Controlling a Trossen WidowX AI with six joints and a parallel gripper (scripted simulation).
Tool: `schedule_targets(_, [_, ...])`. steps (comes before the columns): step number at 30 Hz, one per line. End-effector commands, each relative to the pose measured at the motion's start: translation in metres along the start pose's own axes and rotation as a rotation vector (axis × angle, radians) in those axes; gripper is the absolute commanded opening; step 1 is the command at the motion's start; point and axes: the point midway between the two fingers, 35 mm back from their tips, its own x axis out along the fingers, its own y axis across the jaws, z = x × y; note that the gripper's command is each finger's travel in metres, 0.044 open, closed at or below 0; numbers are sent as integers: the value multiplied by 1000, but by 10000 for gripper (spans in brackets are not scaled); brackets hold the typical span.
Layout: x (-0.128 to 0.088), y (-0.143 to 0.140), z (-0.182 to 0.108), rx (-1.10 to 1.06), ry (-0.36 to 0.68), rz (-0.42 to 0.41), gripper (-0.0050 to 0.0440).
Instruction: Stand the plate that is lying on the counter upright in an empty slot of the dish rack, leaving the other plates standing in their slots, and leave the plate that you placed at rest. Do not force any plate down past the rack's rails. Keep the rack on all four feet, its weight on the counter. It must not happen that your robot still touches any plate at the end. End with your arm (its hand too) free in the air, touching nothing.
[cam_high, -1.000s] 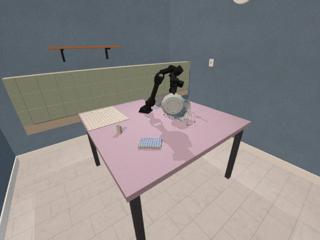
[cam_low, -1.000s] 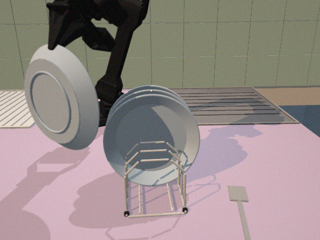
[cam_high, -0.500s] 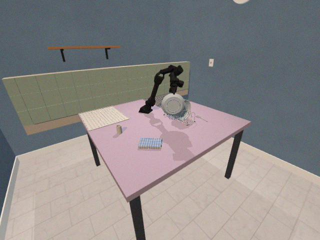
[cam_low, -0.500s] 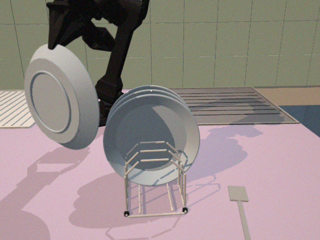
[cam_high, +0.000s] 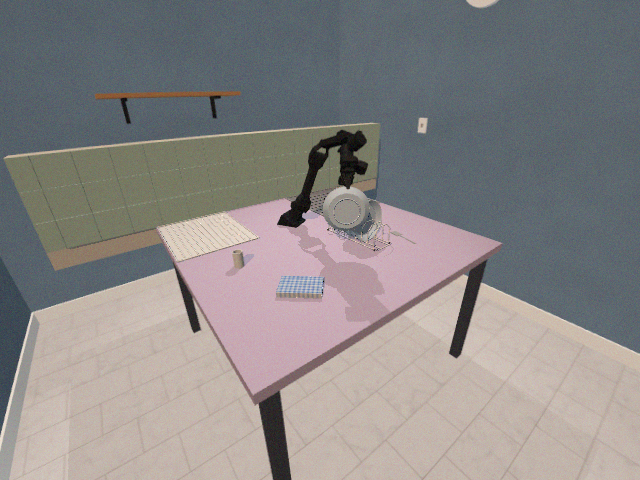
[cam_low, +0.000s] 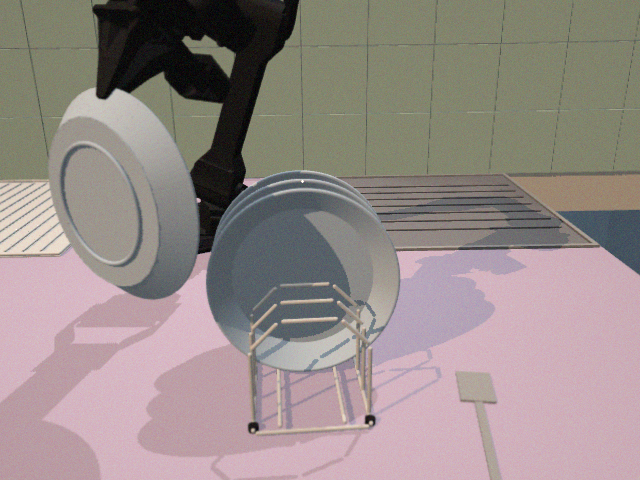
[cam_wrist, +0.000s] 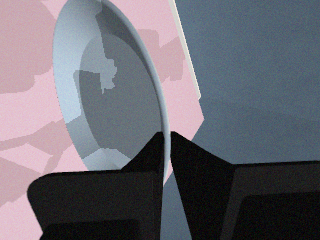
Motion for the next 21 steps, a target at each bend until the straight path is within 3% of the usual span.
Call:
schedule_targets(1, [0,0,0,0,0,0,0])
schedule_targets(21, [0,1,0,-8,-9,5,0])
